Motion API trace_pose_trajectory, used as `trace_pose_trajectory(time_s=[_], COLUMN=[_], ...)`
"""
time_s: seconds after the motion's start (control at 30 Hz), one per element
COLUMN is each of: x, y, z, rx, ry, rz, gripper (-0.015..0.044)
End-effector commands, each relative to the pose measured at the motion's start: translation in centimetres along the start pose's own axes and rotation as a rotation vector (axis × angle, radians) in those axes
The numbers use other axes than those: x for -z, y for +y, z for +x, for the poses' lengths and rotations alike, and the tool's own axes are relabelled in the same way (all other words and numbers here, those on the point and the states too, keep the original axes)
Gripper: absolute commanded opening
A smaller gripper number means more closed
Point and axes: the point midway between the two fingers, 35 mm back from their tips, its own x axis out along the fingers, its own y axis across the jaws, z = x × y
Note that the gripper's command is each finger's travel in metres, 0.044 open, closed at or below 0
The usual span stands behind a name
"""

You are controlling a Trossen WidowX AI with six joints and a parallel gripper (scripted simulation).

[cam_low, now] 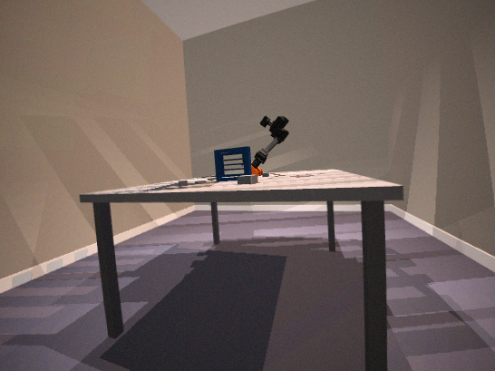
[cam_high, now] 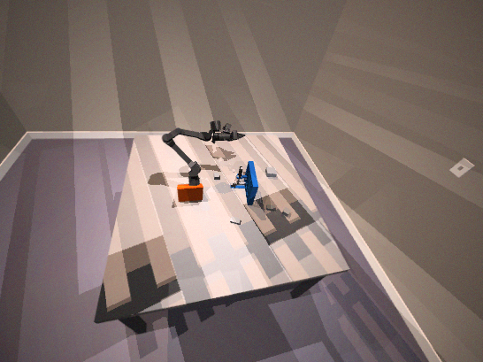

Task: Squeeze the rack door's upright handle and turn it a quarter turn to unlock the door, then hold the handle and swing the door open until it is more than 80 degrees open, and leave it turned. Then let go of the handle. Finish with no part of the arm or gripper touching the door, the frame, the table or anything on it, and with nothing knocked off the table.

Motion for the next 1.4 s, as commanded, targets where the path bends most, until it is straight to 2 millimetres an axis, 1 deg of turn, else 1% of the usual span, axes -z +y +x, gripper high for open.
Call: trace_pose_trajectory(time_s=[0.0,0.1,0.37,0.63,0.83,1.03,1.37], x=[0.1,1.1,4.7,8.4,10.9,13.1,15.9], y=[0.0,-0.4,-1.8,-3.5,-4.6,-5.6,-7.1], z=[0.1,0.8,2.8,3.7,3.7,3.4,2.1], rx=[0.000,-0.002,-0.020,-0.052,-0.089,-0.134,-0.221], ry=[0.005,0.075,0.314,0.548,0.714,0.870,1.099], rz=[-0.002,-0.023,-0.071,-0.076,-0.054,-0.009,0.116], gripper=[0.0374,0.0295,0.0292,0.0292,0.0292,0.0292,0.0292])
